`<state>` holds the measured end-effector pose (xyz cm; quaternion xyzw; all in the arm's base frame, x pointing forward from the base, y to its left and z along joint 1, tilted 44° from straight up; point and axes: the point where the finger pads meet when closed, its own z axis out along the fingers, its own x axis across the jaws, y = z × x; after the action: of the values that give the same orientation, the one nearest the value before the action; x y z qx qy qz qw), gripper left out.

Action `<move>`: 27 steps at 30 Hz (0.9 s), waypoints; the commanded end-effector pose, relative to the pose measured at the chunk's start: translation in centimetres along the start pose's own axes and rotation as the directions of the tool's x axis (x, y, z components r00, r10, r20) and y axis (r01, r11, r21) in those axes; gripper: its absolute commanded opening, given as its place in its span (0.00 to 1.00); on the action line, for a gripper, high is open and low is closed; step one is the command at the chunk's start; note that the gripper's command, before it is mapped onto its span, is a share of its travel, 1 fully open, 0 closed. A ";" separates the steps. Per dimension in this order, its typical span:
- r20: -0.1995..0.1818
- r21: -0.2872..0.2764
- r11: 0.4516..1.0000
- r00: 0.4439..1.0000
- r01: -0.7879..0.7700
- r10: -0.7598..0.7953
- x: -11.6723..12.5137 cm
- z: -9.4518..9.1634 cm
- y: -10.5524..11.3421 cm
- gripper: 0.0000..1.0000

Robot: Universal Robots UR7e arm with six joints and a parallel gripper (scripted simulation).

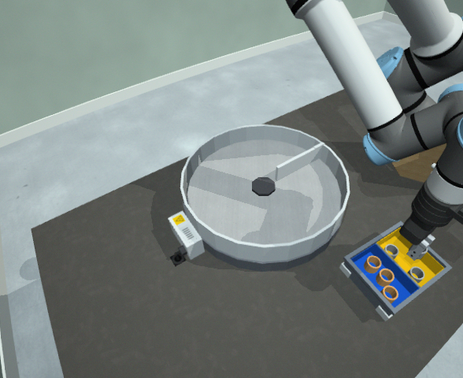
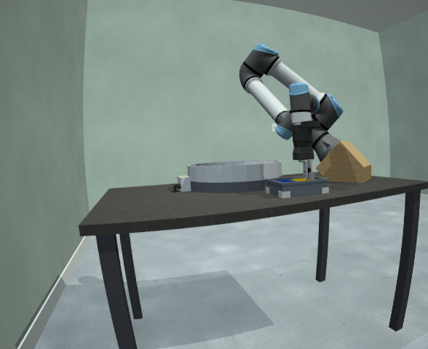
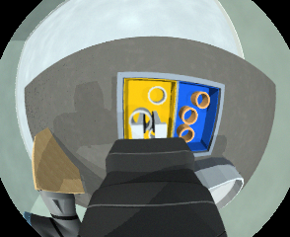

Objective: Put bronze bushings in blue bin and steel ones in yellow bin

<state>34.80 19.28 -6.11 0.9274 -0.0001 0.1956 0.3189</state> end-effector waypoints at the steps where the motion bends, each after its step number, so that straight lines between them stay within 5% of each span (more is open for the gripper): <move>1: -0.001 0.001 1.000 1.000 0.000 0.000 0.0 0.3 0.0 0.00; 27: -0.001 0.001 1.000 1.000 0.000 0.000 0.0 1.5 0.0 0.00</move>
<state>35.29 18.49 -7.08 0.9274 -0.0001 0.1956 0.3189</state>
